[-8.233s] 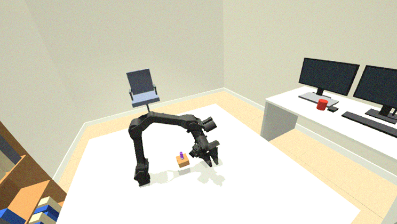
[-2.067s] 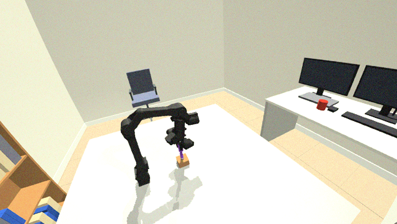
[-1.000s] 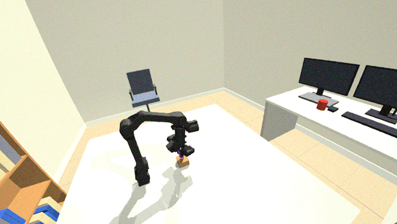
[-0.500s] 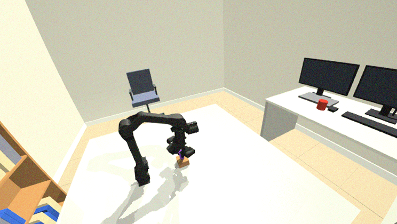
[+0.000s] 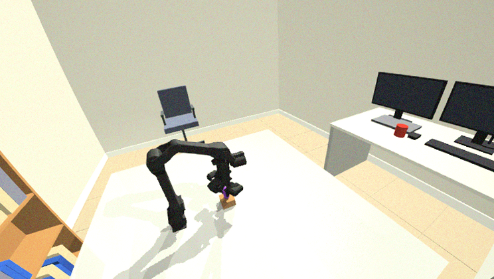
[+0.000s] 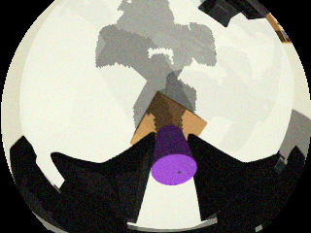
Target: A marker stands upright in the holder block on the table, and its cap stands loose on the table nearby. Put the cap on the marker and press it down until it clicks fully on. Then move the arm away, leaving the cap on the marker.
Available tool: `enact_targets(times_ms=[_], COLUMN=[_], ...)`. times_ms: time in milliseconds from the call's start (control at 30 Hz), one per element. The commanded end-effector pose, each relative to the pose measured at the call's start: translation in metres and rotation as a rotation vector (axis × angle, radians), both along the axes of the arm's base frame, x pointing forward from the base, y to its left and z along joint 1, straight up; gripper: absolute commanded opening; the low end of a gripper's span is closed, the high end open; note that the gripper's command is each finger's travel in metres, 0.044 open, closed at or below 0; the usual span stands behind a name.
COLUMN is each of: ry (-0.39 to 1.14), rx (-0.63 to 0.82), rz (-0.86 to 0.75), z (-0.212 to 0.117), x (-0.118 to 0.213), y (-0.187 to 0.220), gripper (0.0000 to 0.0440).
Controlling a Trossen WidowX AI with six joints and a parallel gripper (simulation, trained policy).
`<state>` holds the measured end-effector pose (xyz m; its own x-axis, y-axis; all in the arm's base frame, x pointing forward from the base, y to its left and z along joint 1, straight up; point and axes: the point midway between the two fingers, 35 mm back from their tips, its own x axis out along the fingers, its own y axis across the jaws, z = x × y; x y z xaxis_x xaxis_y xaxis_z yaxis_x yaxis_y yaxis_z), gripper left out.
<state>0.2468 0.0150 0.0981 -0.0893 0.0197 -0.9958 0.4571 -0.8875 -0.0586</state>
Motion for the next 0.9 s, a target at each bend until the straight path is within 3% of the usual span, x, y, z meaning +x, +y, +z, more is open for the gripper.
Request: enact_targets(times_ms=[0, 867], ry=[0.029, 0.021], rx=[-0.048, -0.055], rz=[0.009, 0.025], z=[-0.0152, -0.0155], x=[-0.0030, -0.0024], y=[-0.0108, -0.0129], gripper=[0.0065, 0.0101])
